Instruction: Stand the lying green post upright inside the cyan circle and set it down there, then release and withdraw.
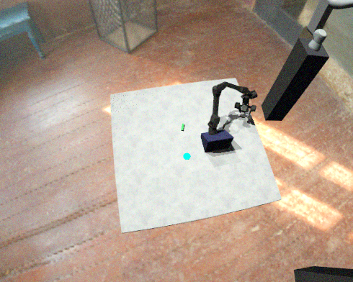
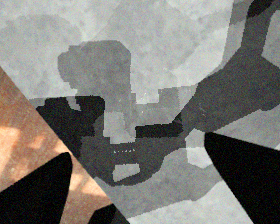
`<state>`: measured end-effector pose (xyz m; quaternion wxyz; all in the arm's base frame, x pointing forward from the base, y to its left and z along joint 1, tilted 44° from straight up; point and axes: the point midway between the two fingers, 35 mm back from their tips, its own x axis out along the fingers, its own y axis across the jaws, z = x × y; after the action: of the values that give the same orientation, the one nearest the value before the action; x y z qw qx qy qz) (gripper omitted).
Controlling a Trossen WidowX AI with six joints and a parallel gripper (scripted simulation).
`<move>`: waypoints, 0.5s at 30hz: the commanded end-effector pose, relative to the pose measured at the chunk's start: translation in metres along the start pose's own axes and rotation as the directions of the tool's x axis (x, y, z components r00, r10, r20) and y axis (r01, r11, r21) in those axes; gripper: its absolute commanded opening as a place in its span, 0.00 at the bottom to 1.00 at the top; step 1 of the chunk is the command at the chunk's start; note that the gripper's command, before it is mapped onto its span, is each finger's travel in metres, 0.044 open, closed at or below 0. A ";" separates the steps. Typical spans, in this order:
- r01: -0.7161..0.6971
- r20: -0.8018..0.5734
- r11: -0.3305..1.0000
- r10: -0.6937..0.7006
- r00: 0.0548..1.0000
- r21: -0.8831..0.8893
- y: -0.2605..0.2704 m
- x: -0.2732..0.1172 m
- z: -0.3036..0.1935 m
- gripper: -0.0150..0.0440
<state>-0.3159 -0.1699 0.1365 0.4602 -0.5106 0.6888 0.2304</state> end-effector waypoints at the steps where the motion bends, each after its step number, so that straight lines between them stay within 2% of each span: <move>1: 0.000 0.000 1.000 0.000 1.000 -0.007 -0.001 0.000 -0.001 0.89; 3: -0.004 -0.002 0.998 0.004 1.000 -0.063 -0.005 0.001 -0.005 0.80; 6: -0.017 -0.009 0.969 0.016 1.000 -0.248 -0.022 0.003 -0.021 0.67; 10: -0.045 -0.034 0.834 0.031 0.999 -0.550 -0.054 0.005 -0.047 0.65; 15: -0.089 -0.082 0.545 0.037 0.996 -0.834 -0.099 0.005 -0.076 0.65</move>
<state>-0.2753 -0.2476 0.1700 0.2225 -0.6310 0.5762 0.4694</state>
